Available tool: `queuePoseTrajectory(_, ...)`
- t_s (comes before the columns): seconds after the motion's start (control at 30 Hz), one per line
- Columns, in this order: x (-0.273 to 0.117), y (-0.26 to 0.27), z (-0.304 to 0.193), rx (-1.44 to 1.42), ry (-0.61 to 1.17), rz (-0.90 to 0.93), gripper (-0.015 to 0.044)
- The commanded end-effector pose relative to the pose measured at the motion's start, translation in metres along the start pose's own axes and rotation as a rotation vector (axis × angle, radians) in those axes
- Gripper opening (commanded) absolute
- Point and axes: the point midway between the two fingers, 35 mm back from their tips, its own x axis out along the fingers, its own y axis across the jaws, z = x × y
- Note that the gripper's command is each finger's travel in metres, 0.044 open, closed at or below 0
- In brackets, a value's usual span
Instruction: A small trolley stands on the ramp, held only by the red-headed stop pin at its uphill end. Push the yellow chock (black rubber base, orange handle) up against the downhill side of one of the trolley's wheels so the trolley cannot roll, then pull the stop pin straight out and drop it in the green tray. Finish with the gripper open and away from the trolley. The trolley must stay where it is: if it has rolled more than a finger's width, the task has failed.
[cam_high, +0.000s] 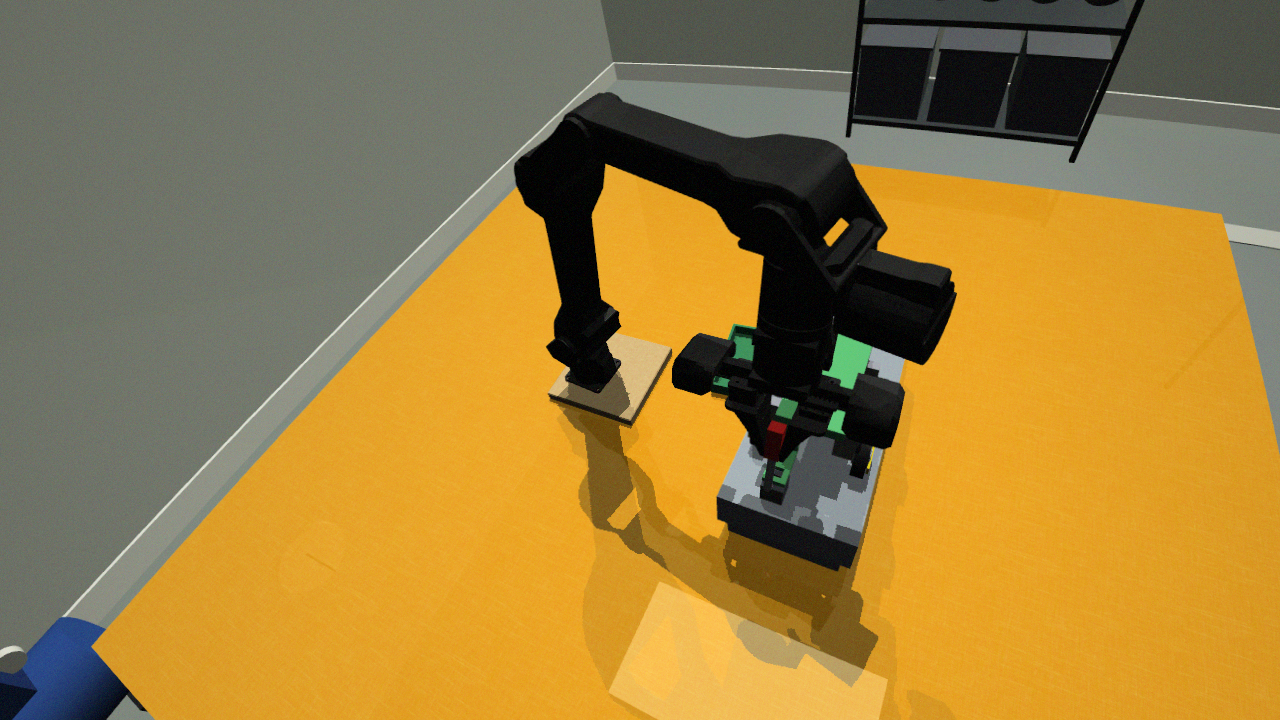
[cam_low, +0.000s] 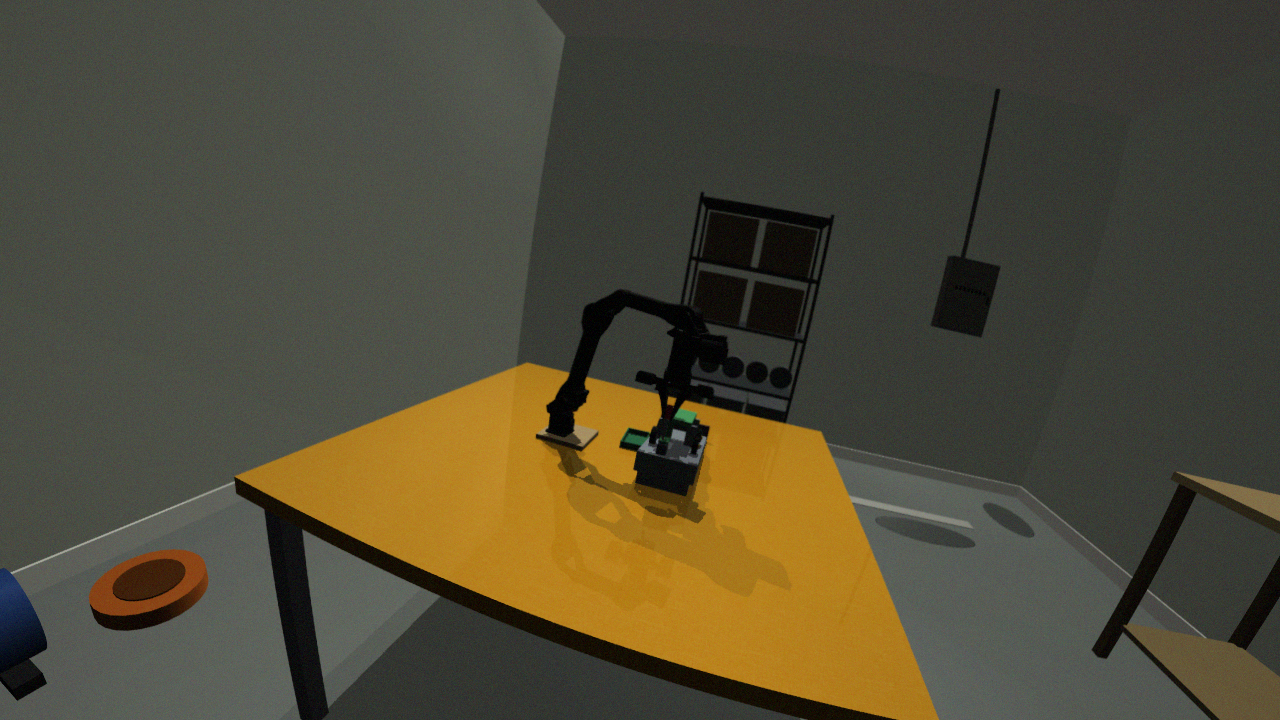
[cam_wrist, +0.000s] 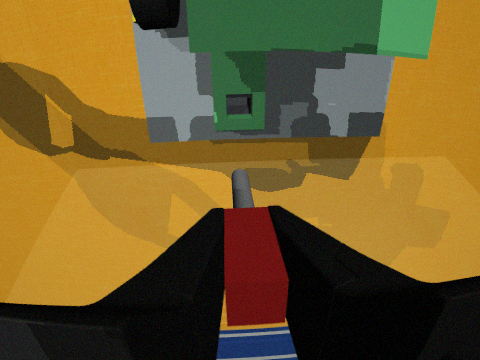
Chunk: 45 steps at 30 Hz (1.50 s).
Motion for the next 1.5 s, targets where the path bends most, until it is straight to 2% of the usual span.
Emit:
queuePoseTrajectory(0.0, -0.001, 0.000, -0.006, -0.001, 0.003, -0.003, 0.0000)
queuePoseTrajectory(0.83, 0.003, 0.081, -0.007, -0.003, 0.004, 0.003, 0.0000)
queuePoseTrajectory(1.0, 0.003, 0.084, -0.007, -0.003, 0.003, 0.004, 0.0000)
queuePoseTrajectory(1.47, -0.002, 0.082, 0.048, -0.003, -0.002, 0.003, 0.0000)
